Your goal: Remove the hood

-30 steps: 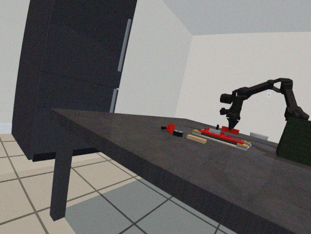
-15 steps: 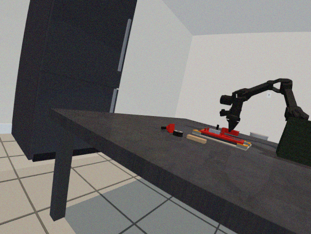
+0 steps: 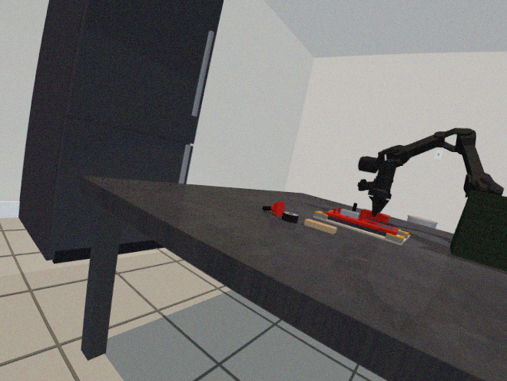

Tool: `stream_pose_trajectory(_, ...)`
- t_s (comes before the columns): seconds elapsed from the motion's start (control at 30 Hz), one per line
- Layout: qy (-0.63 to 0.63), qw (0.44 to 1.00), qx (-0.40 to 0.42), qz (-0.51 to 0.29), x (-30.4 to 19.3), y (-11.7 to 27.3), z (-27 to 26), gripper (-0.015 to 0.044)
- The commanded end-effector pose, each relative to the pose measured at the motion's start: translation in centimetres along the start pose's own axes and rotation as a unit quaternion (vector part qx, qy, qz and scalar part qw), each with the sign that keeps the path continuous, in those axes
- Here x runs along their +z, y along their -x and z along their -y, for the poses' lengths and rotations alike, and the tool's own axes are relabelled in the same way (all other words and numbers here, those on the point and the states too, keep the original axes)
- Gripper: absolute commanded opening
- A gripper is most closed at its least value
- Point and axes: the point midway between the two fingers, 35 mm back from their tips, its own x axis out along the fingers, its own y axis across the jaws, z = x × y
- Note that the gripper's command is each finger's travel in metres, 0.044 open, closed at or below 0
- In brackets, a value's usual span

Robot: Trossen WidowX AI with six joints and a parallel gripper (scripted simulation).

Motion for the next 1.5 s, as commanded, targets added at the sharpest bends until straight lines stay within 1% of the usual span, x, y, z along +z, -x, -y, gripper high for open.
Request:
stream_pose_trajectory(0.0,0.003,1.000,-0.002,-0.001,-0.1,-0.3,0.0,0.0000)
stream_pose_trajectory(0.87,0.003,1.000,-0.002,-0.001,-0.1,-1.5,0.0,0.0000)
stream_pose_trajectory(1.4,0.000,1.000,-0.002,0.000,0.0,-1.3,0.1,0.0420)
stream_pose_trajectory(1.43,0.000,1.000,-0.002,0.000,0.0,-1.2,0.1,0.0440)
stream_pose_trajectory(1.47,0.000,1.000,-0.001,0.000,0.0,-0.8,0.0,0.0440)
